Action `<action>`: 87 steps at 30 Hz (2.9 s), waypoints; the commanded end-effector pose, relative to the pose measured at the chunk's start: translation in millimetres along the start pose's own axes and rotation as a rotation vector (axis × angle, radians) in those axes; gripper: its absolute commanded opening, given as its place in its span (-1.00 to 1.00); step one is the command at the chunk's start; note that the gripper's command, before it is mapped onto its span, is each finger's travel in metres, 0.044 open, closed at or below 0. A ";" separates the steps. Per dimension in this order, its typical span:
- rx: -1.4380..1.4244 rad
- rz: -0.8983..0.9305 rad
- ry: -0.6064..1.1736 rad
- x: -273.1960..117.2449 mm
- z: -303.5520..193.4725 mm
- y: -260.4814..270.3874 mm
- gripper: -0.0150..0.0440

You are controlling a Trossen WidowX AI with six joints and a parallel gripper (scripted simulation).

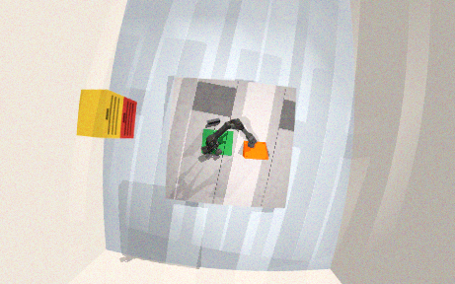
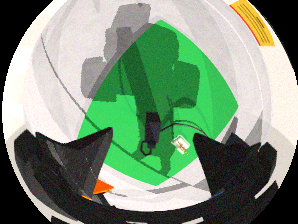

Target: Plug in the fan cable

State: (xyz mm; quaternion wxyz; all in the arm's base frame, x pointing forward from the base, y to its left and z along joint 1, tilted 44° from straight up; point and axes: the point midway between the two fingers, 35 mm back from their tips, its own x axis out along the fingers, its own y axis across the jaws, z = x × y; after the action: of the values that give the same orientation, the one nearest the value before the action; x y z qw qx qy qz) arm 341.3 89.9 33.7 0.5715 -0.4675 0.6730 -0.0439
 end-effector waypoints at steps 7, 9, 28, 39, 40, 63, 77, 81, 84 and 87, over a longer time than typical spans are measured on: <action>-0.008 -0.003 0.007 18.0 -1.5 0.2 1.00; -0.008 -0.003 0.007 21.3 -1.5 0.1 1.00; -0.007 -0.005 0.008 49.5 -3.0 -0.1 1.00; 0.001 -0.002 0.004 47.0 -1.5 -0.9 0.29; 0.001 -0.002 0.004 47.0 -1.5 -0.9 0.20; -0.030 -0.003 0.008 -1.8 -2.0 -1.7 -0.49; -0.501 -0.001 0.009 -1.8 -28.9 -37.0 -0.49; -0.638 -0.001 0.010 -1.6 -37.4 -46.4 -0.49; -0.740 -0.001 0.011 -1.3 -44.0 -53.2 -0.49; -0.836 -0.001 0.012 -1.1 -50.3 -59.4 -0.49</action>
State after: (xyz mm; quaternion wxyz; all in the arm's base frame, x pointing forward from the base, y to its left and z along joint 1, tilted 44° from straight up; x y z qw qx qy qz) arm 338.1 41.3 80.9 0.3641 -0.6409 0.6459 0.1989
